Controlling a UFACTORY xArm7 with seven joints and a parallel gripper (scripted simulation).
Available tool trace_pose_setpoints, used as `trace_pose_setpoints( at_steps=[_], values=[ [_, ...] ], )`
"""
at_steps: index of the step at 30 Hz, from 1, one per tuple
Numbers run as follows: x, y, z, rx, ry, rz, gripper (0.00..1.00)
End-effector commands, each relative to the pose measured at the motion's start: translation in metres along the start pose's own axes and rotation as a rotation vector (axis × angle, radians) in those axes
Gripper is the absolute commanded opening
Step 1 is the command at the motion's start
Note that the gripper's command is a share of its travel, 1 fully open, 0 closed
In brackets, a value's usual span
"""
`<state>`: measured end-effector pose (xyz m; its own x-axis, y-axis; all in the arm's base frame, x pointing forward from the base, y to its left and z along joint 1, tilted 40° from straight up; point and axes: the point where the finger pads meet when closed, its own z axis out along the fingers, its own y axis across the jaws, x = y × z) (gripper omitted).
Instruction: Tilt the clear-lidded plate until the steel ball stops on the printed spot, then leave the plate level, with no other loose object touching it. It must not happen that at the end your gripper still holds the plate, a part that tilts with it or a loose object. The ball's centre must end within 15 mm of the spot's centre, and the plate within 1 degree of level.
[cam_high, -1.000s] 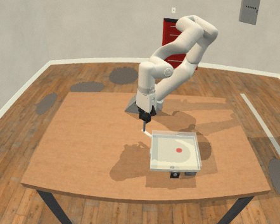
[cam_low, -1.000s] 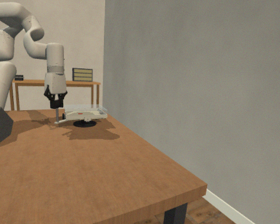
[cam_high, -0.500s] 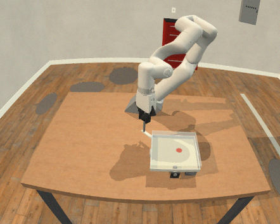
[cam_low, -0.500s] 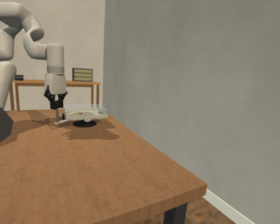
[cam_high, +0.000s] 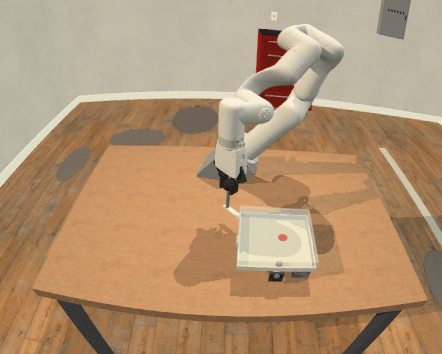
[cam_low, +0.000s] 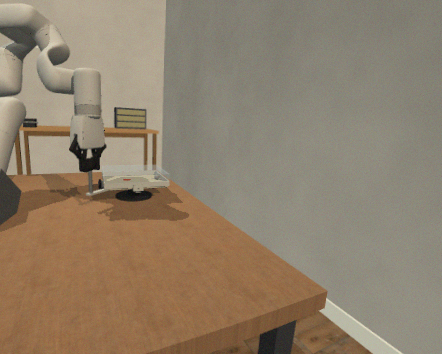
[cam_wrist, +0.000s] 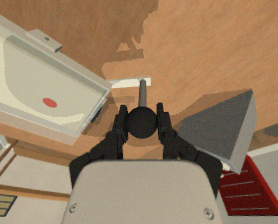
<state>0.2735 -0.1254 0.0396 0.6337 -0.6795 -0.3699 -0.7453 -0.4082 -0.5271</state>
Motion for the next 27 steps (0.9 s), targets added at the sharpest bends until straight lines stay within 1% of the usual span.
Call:
trace_pose_setpoints(
  at_steps=[1,11,27],
  values=[
    [-0.0008,0.0000,0.0003,0.000,-0.003,0.000,0.00],
    [0.0008,0.0011,0.0027,0.000,-0.003,0.000,0.00],
    [-0.0006,0.0002,0.0007,0.000,-0.003,0.000,0.00]
  ],
)
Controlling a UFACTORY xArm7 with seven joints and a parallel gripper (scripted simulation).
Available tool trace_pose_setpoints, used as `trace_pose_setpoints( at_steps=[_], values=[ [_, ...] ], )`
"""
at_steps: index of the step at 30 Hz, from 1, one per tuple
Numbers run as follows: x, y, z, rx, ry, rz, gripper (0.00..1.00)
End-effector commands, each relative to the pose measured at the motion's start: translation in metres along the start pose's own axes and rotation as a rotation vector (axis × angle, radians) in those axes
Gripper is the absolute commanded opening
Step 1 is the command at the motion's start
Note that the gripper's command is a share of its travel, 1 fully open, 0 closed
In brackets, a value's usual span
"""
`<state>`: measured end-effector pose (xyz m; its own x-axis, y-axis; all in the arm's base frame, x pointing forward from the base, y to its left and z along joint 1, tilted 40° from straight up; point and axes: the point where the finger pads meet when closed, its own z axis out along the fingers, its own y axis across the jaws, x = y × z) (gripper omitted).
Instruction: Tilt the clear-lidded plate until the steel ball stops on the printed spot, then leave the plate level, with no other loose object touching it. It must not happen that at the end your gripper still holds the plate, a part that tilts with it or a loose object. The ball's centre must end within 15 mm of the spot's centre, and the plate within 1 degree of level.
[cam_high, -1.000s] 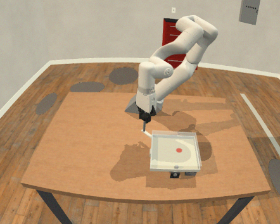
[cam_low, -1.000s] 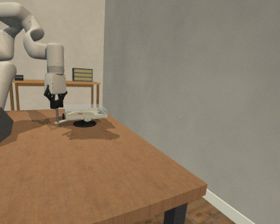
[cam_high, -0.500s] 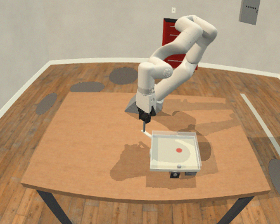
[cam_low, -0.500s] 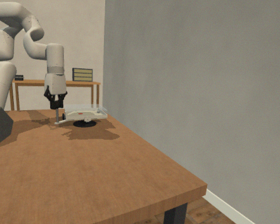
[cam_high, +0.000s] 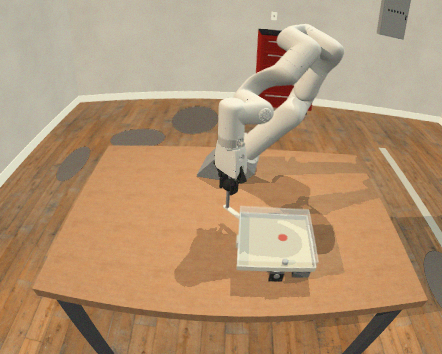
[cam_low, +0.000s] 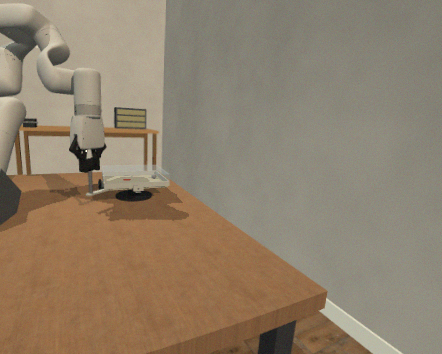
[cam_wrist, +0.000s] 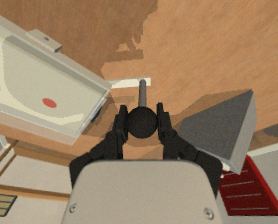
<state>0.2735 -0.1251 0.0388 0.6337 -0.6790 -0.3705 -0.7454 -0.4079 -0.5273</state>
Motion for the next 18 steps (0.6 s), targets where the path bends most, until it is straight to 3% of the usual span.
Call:
trace_pose_setpoints(
  at_steps=[1,18],
  values=[
    [-0.0008,-0.0002,-0.0001,0.000,-0.002,0.000,0.00],
    [0.0006,0.0009,0.0023,0.000,-0.002,0.000,0.00]
  ],
)
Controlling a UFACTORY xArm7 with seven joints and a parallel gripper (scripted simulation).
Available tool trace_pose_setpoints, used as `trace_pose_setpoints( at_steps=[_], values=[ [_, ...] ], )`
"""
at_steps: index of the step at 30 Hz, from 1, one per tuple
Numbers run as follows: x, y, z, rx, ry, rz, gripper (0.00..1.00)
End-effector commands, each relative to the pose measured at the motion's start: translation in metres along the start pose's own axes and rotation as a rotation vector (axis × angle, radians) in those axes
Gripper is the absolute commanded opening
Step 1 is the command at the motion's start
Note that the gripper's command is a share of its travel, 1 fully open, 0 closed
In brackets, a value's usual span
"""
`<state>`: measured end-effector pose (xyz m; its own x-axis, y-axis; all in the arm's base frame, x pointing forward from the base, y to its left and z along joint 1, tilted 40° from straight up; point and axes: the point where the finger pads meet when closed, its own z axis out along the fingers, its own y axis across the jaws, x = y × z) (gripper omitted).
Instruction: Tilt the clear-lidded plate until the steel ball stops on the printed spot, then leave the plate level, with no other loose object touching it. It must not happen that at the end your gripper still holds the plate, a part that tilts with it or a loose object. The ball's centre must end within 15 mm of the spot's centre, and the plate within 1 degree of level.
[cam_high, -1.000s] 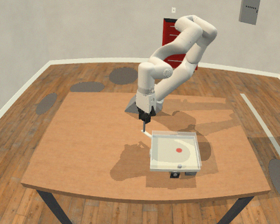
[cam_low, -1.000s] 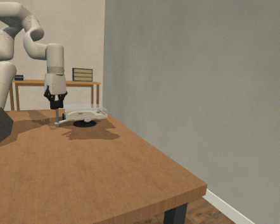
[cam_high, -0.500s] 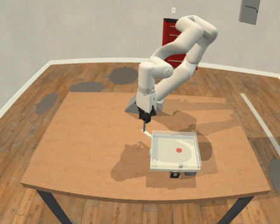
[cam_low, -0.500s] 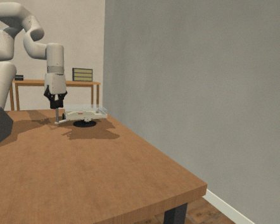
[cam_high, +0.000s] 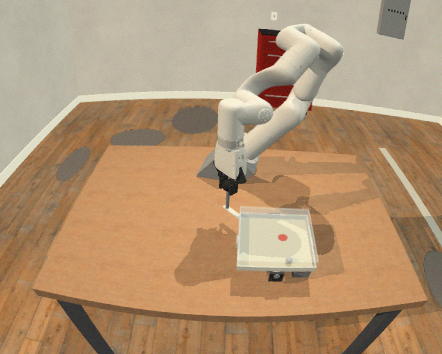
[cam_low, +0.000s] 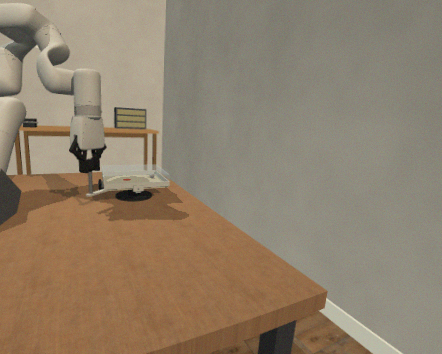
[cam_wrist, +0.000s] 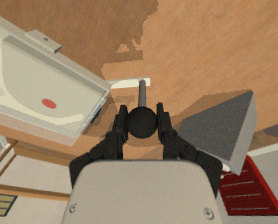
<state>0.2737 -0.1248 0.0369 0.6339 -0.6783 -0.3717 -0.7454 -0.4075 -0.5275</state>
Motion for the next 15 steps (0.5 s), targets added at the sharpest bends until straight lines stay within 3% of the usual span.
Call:
trace_pose_setpoints(
  at_steps=[1,15],
  values=[
    [0.0000,0.0002,0.0007,0.000,-0.001,0.000,0.00],
    [-0.0012,-0.0007,-0.0013,0.000,-0.001,0.000,0.00]
  ],
)
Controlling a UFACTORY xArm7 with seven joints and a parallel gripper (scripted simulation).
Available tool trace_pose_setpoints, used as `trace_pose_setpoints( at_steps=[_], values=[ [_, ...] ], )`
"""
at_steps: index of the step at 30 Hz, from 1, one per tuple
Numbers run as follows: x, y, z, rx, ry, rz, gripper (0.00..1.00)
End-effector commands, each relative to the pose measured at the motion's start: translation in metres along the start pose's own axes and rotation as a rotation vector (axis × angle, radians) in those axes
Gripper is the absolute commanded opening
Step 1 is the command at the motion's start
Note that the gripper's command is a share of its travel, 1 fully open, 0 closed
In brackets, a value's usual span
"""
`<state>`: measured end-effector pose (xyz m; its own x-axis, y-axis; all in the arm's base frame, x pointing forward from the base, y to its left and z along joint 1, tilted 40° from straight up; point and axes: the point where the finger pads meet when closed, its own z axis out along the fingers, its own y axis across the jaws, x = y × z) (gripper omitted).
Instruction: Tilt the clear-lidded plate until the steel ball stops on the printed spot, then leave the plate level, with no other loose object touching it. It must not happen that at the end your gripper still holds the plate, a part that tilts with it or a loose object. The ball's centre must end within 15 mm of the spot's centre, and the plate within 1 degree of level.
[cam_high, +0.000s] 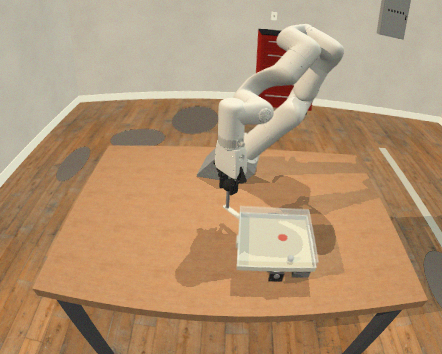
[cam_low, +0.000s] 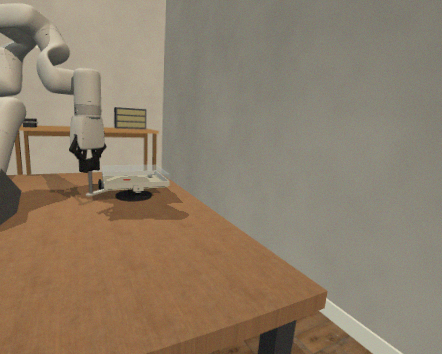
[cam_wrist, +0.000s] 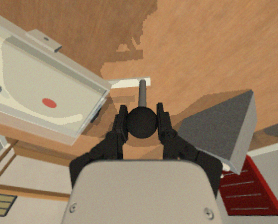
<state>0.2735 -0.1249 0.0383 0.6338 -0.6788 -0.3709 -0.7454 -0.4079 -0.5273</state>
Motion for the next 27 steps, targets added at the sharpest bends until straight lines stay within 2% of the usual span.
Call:
trace_pose_setpoints(
  at_steps=[1,27],
  values=[
    [-0.0006,-0.0002,-0.0002,0.000,-0.001,0.000,0.00],
    [0.0008,0.0005,0.0013,0.000,-0.001,0.000,0.00]
  ],
)
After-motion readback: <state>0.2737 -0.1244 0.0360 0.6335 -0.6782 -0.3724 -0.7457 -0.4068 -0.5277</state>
